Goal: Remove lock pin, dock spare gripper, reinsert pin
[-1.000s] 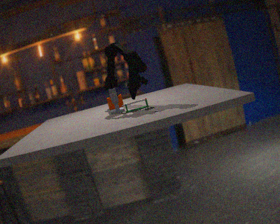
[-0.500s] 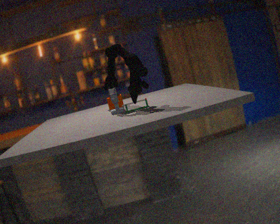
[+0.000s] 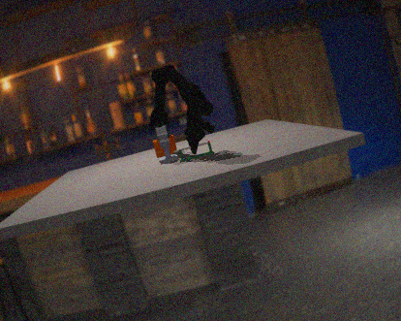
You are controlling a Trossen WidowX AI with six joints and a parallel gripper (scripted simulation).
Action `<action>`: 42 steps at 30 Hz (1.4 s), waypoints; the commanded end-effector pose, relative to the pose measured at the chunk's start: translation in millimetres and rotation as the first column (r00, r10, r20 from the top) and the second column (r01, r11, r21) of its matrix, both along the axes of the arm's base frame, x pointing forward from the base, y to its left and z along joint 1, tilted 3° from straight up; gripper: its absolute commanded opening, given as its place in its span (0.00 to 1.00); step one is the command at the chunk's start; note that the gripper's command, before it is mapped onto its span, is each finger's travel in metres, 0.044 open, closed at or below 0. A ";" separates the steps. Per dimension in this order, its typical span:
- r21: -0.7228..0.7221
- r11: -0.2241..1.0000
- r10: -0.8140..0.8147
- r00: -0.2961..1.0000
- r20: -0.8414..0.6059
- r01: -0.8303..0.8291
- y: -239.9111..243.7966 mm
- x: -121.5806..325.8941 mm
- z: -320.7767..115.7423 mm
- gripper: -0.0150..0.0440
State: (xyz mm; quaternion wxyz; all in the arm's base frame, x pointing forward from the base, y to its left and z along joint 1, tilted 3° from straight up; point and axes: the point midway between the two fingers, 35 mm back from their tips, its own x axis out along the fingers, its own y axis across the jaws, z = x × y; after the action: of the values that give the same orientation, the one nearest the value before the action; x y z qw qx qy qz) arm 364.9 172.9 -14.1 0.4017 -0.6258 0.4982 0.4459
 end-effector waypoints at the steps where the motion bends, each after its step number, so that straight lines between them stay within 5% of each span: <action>1: -0.009 1.000 0.004 1.000 -0.003 -0.004 -1.6 -0.5 -4.0 0.56; 3: -0.009 1.000 0.004 1.000 -0.003 -0.004 -1.6 -0.5 -4.0 0.56; 10: -0.009 1.000 0.004 1.000 -0.003 -0.004 -1.6 -0.5 -4.0 0.25; 42: -0.003 1.000 0.008 1.000 -0.004 -0.008 0.8 -3.9 59.1 0.25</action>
State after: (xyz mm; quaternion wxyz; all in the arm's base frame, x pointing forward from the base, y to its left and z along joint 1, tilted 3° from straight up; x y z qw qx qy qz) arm 361.6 174.3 48.3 0.4009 -0.6280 0.4951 0.4469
